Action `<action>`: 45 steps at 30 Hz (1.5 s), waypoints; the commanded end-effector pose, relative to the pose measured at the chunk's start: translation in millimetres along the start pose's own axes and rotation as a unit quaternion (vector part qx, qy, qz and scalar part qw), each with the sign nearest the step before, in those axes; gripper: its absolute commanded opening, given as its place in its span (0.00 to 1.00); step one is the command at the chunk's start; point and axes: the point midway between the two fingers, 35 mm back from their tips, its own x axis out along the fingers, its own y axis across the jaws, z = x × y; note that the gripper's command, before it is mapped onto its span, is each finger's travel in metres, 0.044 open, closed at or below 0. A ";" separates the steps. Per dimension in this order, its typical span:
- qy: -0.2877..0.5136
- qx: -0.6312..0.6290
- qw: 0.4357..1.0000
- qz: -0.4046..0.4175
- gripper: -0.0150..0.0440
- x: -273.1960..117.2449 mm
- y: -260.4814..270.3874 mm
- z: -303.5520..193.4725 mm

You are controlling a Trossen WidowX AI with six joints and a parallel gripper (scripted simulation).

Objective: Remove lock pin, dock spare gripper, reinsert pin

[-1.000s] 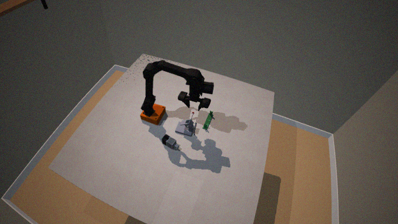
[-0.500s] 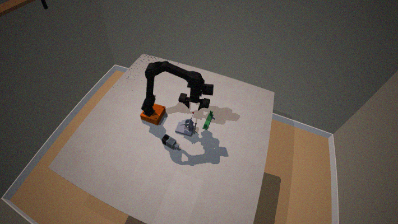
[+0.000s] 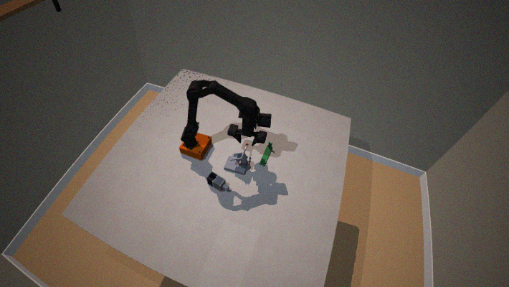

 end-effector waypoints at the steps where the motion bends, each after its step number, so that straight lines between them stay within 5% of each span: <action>1: -0.001 0.002 1.000 0.003 0.76 8.9 0.3 0.4; 32: -0.001 0.002 1.000 0.003 0.76 50.2 0.4 -0.4; 43: -0.001 0.002 1.000 0.003 0.27 50.2 0.4 -0.4; 45: -0.001 0.002 1.000 0.003 0.25 50.2 0.4 -0.4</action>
